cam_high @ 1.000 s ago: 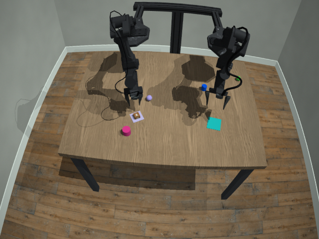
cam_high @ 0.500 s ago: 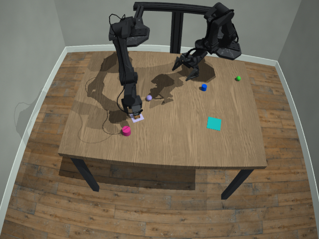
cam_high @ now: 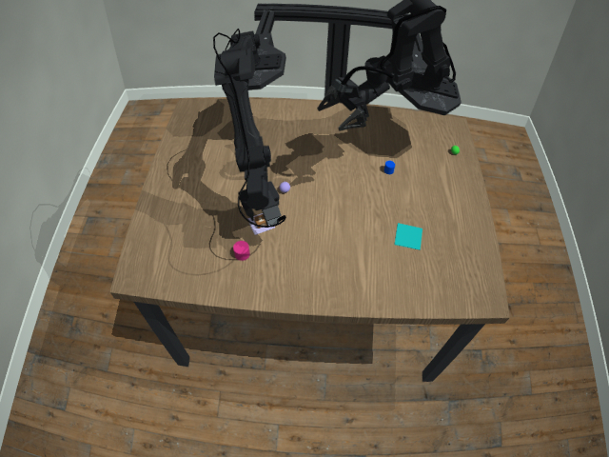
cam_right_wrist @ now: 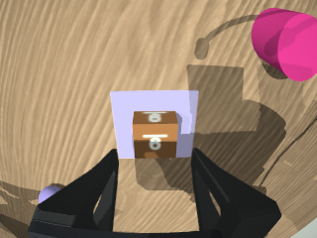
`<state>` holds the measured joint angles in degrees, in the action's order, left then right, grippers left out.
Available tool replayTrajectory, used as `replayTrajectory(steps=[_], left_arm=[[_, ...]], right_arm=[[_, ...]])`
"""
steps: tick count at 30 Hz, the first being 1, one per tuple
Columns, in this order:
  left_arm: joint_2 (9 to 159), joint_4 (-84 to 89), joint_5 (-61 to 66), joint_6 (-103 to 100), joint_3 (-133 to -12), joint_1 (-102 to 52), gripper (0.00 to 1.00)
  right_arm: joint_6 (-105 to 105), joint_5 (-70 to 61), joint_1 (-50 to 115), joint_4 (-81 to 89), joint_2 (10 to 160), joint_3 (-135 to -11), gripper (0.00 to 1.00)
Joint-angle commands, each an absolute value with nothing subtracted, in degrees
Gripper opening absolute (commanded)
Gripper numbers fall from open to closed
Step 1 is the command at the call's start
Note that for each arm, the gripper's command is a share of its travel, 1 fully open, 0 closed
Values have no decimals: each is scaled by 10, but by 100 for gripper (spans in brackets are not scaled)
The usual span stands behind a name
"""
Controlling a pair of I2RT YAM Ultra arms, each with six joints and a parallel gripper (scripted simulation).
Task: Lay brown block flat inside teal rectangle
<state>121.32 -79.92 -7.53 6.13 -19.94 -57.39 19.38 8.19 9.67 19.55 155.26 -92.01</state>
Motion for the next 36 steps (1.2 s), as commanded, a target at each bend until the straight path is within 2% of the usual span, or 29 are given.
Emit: replayTrajectory(steps=[1, 28, 29, 31, 32, 36], left_arm=[[1196, -796, -82, 65, -191, -579, 100], [1196, -796, -78, 65, -191, -579, 100], [1196, -796, -78, 65, -191, -579, 100], [1196, -796, -78, 65, -191, -579, 100], [1196, -796, -78, 65, -191, -579, 100], [1196, -796, -78, 65, -191, -579, 100]], right_arm=[[199, 84, 98, 206, 1552, -935, 55], [209, 81, 90, 186, 1614, -976, 55], [209, 81, 91, 186, 1614, -976, 47], [209, 81, 91, 186, 1614, -976, 47], [209, 81, 91, 186, 1614, -976, 43], [205, 82, 92, 187, 1609, -971, 43]])
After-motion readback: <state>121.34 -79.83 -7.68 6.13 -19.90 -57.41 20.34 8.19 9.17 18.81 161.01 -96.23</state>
